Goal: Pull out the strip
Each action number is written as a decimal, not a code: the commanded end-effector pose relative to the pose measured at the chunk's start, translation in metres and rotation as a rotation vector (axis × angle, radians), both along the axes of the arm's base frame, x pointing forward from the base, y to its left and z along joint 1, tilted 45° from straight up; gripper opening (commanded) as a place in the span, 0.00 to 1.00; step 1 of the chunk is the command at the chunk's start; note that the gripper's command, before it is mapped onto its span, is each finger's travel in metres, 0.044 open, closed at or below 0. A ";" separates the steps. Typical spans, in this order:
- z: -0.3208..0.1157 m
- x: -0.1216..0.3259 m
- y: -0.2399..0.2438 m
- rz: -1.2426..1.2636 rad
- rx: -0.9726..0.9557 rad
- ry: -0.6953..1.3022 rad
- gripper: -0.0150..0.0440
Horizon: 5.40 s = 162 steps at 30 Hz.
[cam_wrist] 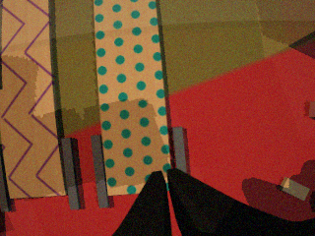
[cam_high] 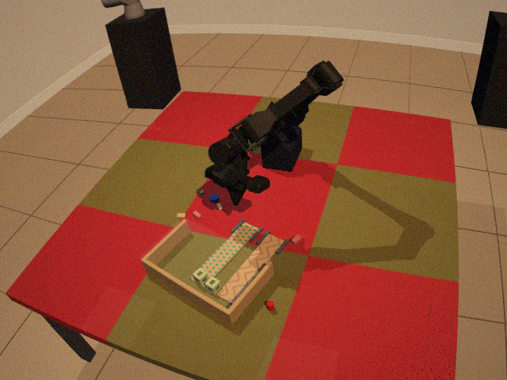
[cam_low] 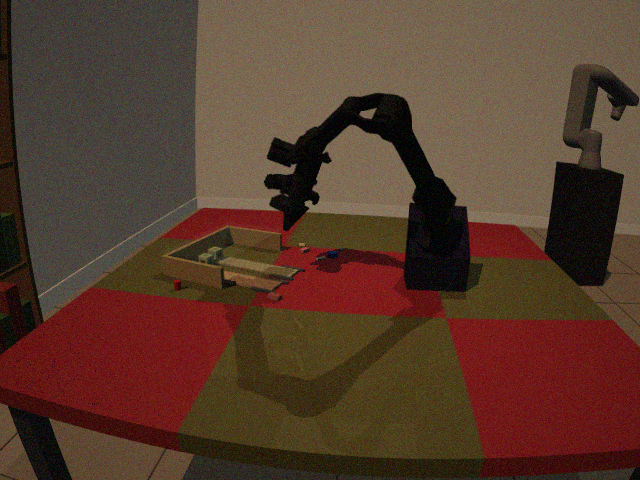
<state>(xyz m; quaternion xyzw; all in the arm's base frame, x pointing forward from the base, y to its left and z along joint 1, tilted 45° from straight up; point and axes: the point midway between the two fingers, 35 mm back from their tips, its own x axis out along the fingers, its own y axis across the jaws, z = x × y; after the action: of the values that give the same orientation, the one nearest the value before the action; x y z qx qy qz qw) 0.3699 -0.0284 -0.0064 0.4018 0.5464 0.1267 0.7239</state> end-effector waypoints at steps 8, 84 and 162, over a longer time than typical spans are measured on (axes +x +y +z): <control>-0.012 0.011 0.035 0.188 0.050 0.260 0.25; -0.061 0.016 0.086 0.188 0.053 0.260 0.25; -0.050 -0.067 0.111 0.188 0.055 0.265 0.25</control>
<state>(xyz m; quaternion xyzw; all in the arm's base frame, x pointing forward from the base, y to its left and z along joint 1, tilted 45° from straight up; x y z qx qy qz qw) 0.3135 0.0772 -0.0546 0.3816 0.6602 0.1540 0.6284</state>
